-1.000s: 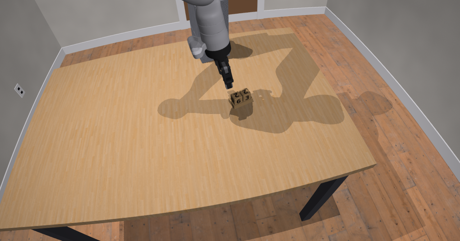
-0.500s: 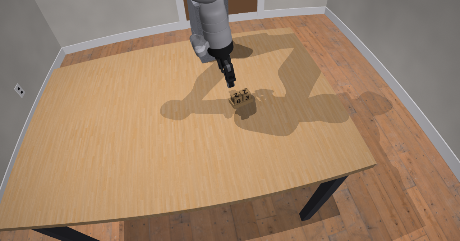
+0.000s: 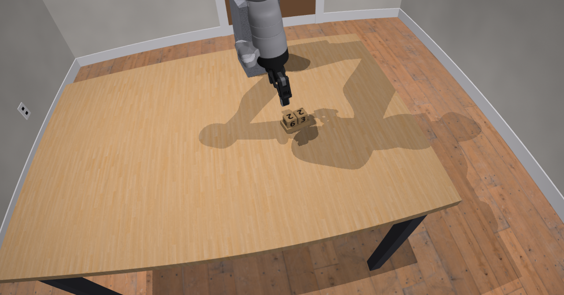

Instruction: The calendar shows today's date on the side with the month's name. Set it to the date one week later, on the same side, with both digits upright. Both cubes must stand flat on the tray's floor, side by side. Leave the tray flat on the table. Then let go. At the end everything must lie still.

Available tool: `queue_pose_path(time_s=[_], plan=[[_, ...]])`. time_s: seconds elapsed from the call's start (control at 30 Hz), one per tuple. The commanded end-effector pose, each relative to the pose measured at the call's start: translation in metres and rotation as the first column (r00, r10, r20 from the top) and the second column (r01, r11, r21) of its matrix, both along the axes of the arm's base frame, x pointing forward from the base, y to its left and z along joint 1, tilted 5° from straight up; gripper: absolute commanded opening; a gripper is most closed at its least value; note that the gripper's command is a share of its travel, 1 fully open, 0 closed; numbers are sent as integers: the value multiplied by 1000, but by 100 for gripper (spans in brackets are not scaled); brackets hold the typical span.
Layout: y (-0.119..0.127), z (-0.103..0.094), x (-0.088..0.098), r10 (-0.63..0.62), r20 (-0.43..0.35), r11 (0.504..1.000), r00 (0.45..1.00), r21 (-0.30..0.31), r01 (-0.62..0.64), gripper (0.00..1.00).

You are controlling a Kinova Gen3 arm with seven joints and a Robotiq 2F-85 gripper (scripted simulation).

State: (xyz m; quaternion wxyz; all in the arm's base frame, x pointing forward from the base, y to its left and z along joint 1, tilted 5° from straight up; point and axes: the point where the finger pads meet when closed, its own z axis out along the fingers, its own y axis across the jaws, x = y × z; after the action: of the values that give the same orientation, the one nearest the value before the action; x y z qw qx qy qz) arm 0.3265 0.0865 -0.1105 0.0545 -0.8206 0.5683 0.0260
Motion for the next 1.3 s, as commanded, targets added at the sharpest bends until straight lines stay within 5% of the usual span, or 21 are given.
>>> queue_pose_path(time_s=[0.0,1.27], plan=[[3,2,-1,12,5,1000,1000,-6,-12,100],[12,9,-5,59,29,997,998,-42,-58,100]])
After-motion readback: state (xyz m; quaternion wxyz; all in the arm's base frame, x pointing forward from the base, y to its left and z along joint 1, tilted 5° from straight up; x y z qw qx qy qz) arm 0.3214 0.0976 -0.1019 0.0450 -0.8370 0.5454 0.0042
